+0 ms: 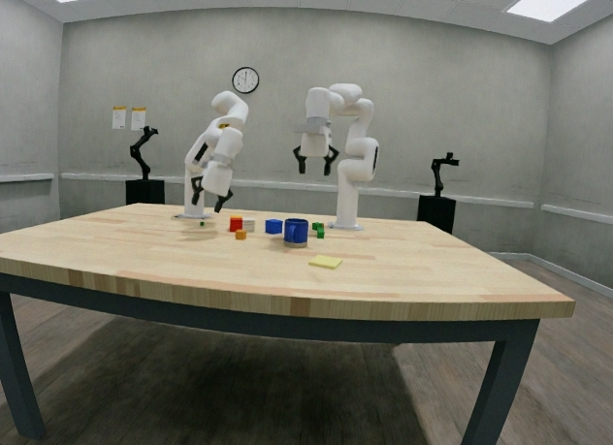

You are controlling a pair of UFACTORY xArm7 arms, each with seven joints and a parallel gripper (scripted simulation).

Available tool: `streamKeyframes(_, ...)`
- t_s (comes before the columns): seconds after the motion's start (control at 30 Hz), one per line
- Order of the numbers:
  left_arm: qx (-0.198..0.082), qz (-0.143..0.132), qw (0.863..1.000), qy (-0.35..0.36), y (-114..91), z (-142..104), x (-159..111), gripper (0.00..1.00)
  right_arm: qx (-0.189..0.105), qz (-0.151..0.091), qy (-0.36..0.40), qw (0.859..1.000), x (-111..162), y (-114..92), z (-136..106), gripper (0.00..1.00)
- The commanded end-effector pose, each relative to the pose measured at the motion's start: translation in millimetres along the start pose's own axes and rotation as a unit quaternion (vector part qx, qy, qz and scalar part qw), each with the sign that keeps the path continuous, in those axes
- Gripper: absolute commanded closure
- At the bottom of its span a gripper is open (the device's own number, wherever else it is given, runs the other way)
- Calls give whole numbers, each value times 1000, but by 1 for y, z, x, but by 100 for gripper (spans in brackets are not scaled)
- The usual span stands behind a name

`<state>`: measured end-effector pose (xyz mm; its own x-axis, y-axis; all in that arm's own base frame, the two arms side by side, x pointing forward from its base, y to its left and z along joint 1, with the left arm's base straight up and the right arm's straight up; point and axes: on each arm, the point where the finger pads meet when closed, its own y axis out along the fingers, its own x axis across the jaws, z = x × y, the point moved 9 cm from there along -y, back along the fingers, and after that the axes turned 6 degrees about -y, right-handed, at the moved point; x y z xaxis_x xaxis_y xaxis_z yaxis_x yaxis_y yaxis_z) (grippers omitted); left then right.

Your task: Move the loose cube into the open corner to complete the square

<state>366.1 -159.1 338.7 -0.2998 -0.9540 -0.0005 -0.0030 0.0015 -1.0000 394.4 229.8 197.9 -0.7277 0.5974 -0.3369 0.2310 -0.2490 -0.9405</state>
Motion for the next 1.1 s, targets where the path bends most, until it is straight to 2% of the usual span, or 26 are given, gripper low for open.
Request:
streamKeyframes(0.0, 2, 0, 1000, -16, -1, 2, -13, 0, -4, -8, -1, 1000, 9, -5, -7, 0)
streamKeyframes(0.03, 2, 0, 1000, -29, -1, 3, -23, 0, -7, -13, -2, 1000, 16, -8, -11, 0)
streamKeyframes(0.5, 2, 0, 996, -89, -1, 2, -72, 0, -18, -43, -9, 999, 53, -24, -28, 0)
streamKeyframes(0.57, 2, 0, 996, -89, -1, 2, -72, 0, -18, -43, -9, 999, 53, -24, -28, 0)
streamKeyframes(0.6, 2, 0, 995, -102, -1, 1, -82, 0, -19, -49, -10, 999, 61, -28, -32, 0)
streamKeyframes(1.07, 2, -1, 987, -162, -1, -7, -130, 0, -27, -79, -20, 996, 99, -45, -45, 0)
